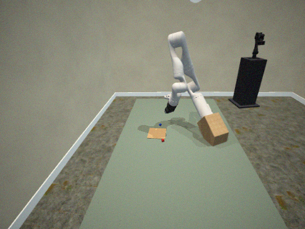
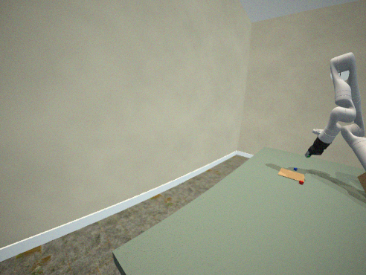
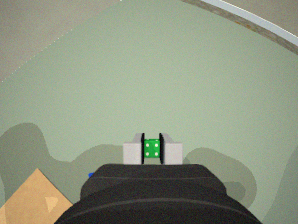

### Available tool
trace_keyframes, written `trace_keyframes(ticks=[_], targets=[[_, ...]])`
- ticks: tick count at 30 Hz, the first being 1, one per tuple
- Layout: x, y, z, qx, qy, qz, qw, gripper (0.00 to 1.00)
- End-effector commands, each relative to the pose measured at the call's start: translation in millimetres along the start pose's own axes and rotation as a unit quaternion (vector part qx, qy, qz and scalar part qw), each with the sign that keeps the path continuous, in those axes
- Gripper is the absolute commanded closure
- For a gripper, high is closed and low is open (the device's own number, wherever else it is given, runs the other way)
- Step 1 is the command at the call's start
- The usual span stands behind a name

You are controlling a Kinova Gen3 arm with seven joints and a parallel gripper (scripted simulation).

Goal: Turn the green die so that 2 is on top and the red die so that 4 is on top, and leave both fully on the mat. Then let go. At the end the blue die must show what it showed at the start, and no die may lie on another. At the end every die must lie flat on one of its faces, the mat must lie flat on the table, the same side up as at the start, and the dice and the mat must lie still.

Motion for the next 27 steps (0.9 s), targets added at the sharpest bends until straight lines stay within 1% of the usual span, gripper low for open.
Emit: trace_keyframes(ticks=[1,7,10,13,15,20,27], targets=[[3,2.9,-8,0.058,-0.015,0.015,0.998,0.66],[10,6.6,-19,0.132,-0.009,0.046,0.99,0.66],[12,8.9,-23,0.158,-0.006,0.059,0.986,0.66],[15,10.9,-26,0.177,-0.004,0.069,0.982,0.66],[15,10.9,-26,0.177,-0.004,0.069,0.982,0.66],[17,12.7,-28,0.193,-0.003,0.078,0.978,0.66],[17,13.2,-28,0.196,-0.003,0.08,0.977,0.66]])
Point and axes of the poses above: the point where the finger pads meet when closed, its own y axis out along the fingers, its own x axis across the jaws, z = x × y, the point moved 7 cm from there along -y, back along the fingers, and after that the axes turned 11 degrees about y, right-handed, at the moved point
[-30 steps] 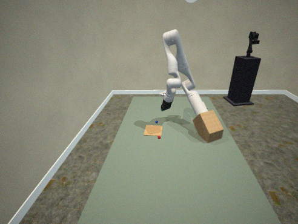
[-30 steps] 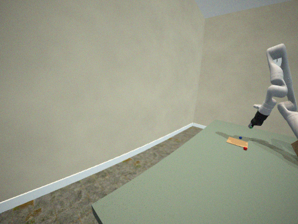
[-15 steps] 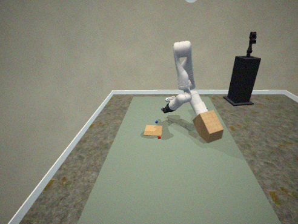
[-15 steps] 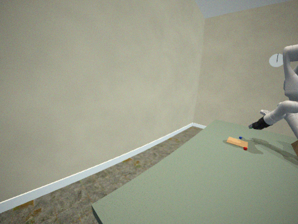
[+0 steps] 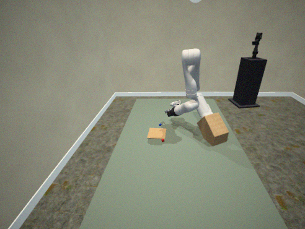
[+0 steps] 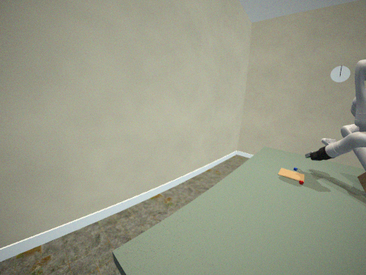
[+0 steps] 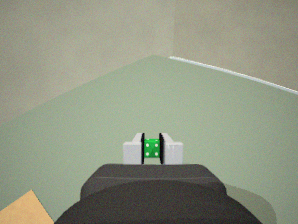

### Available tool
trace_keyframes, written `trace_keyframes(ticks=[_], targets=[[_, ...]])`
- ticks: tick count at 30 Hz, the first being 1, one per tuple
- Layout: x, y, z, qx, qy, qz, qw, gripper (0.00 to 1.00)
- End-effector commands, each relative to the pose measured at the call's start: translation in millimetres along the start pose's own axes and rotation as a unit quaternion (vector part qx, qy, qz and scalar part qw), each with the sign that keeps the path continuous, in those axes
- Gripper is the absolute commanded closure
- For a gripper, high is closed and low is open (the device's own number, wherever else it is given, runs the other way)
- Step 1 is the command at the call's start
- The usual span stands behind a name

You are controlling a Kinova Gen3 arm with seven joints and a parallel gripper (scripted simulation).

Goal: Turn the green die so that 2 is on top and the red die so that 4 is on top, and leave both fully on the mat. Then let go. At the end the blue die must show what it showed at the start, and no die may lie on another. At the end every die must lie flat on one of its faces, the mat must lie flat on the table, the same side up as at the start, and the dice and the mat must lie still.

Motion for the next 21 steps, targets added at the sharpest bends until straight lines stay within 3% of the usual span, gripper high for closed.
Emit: trace_keyframes(ticks=[1,9,21], targets=[[0,0.5,0,0.002,-0.001,0.001,1.0,0.66],[1,4.7,-6,0.002,-0.001,0.001,1.0,0.66],[7,26.6,-37,0.002,-0.001,0.001,1.0,0.66]])
Point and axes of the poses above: the point where the finger pads meet when closed, its own y axis out along the fingers, its own x axis across the jaws, z = x × y, the point moved 7 cm from there along -y, back along the fingers, and after that the axes turned 11 degrees about y, right-handed, at the moved point
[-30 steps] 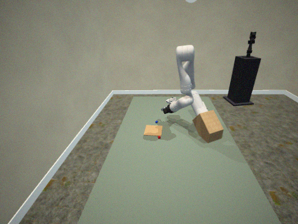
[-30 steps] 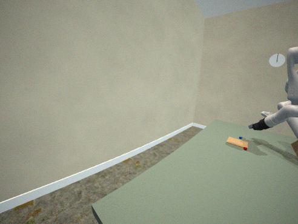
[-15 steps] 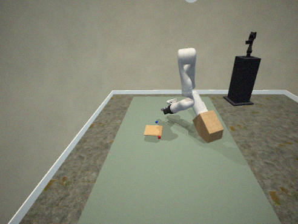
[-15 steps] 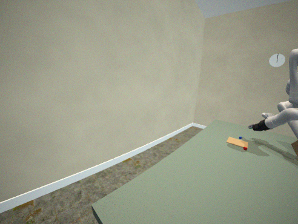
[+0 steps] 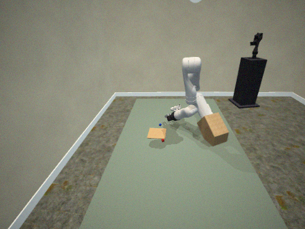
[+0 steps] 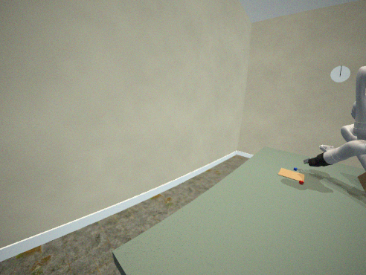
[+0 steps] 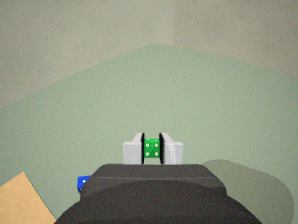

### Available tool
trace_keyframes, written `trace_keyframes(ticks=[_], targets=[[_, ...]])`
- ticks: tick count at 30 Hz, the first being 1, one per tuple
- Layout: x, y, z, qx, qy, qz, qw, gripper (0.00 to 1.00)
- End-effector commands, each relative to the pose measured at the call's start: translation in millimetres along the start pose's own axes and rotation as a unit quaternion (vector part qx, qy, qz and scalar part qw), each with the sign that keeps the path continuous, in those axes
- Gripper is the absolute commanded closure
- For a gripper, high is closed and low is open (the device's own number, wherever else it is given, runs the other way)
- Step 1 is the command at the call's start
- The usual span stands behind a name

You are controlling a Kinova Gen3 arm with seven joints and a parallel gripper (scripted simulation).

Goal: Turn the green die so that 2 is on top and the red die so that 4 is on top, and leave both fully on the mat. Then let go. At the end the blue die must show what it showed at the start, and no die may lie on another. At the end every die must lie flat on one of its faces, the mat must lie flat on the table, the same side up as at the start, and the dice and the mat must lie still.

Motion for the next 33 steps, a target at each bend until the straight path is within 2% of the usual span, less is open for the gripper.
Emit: trace_keyframes(ticks=[1,12,33], targets=[[3,5.3,-2,0.009,-0.007,-0.001,1.0,0.66],[8,22.6,-26,0.009,-0.007,-0.001,1.0,0.66],[8,23.6,-27,0.009,-0.007,-0.001,1.0,0.66]])
Point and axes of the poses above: the point where the finger pads meet when closed, its own y axis out along the fingers, its own x axis across the jaws, z = x × y, the point moved 7 cm from there along -y, back along the fingers, and after that the axes turned 11 degrees about y, right-handed, at the moved point
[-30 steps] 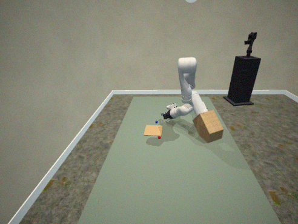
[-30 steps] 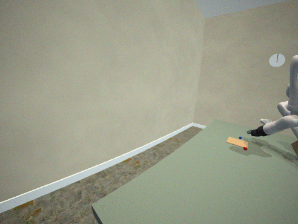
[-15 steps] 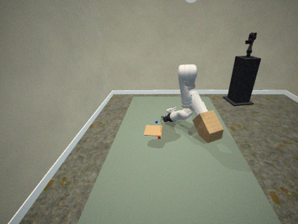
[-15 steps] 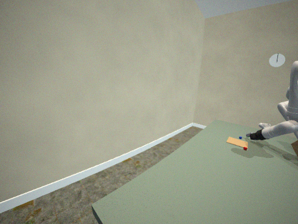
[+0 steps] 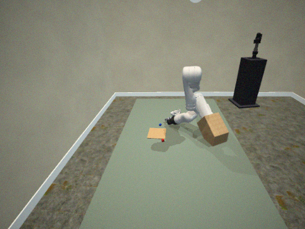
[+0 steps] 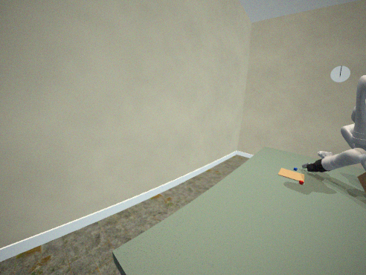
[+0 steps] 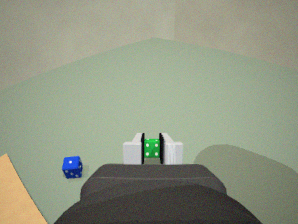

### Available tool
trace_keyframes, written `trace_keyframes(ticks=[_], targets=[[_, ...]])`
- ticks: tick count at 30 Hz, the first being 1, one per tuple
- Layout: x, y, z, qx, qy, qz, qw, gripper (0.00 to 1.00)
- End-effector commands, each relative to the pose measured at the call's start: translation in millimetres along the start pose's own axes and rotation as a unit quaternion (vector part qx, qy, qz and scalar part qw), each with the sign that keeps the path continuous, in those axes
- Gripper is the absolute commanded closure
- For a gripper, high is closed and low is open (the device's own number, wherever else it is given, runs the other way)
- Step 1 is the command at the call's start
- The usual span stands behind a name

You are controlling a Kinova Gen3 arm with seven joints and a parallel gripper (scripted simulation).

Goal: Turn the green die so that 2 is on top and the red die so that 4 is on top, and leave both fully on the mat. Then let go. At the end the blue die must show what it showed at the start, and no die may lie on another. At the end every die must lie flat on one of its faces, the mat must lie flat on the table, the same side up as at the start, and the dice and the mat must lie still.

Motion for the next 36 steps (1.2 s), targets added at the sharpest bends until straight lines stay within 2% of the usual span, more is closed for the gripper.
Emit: trace_keyframes(ticks=[1,36], targets=[[-0.2,-0.2,0.3,0.0,0.0,0.0,1.0,0.66],[0.6,2.9,-4.0,0.0,0.0,0.0,1.0,0.66]])
Point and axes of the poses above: the point where the finger pads meet when closed, its own y axis out along the fingers, its own x axis across the jaws, z = x × y, the point moved 7 cm from there along -y, back along the fingers, and after that the axes turned 11 degrees about y, right-handed, at the moved point
